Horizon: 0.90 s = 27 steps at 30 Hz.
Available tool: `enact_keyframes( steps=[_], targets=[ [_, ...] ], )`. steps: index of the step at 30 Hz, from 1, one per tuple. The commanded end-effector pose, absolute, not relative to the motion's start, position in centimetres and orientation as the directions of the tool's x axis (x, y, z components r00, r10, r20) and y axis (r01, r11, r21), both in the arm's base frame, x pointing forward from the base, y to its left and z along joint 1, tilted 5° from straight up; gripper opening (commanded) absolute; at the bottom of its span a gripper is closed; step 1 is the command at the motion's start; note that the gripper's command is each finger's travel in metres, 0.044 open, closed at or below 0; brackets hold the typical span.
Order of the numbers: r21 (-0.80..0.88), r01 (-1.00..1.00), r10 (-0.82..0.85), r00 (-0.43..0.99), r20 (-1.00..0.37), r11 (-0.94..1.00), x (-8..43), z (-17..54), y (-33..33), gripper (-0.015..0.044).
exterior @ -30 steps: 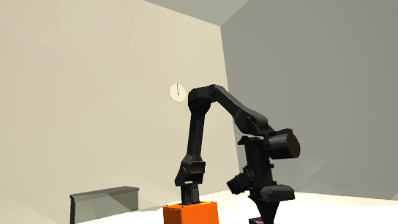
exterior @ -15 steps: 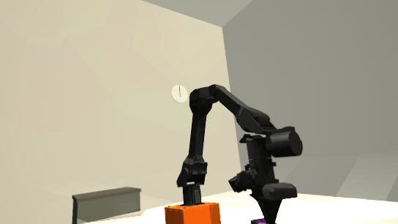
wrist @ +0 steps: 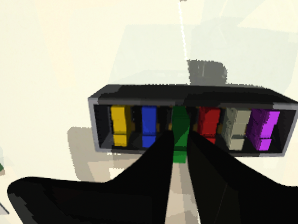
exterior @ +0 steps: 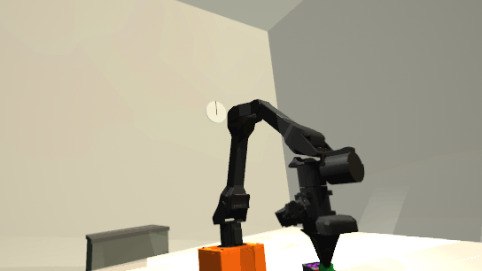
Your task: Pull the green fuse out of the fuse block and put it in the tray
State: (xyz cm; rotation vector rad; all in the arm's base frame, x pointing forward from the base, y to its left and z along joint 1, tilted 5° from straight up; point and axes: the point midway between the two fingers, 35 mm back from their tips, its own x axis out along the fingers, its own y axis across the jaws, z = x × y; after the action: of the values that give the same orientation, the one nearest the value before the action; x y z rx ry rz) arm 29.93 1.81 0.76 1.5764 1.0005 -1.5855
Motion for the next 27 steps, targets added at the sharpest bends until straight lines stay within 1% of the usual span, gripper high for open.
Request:
enact_keyframes(
  steps=[1, 27],
  targets=[
    [-0.057, 0.879, 0.054, -0.035, -0.998, -0.473, 30.0, 1.1, 1.8, 0.0],
    [-0.058, 0.879, 0.056, -0.036, -0.998, -0.474, 30.0, 2.4, 1.8, 0.0]
  ],
)
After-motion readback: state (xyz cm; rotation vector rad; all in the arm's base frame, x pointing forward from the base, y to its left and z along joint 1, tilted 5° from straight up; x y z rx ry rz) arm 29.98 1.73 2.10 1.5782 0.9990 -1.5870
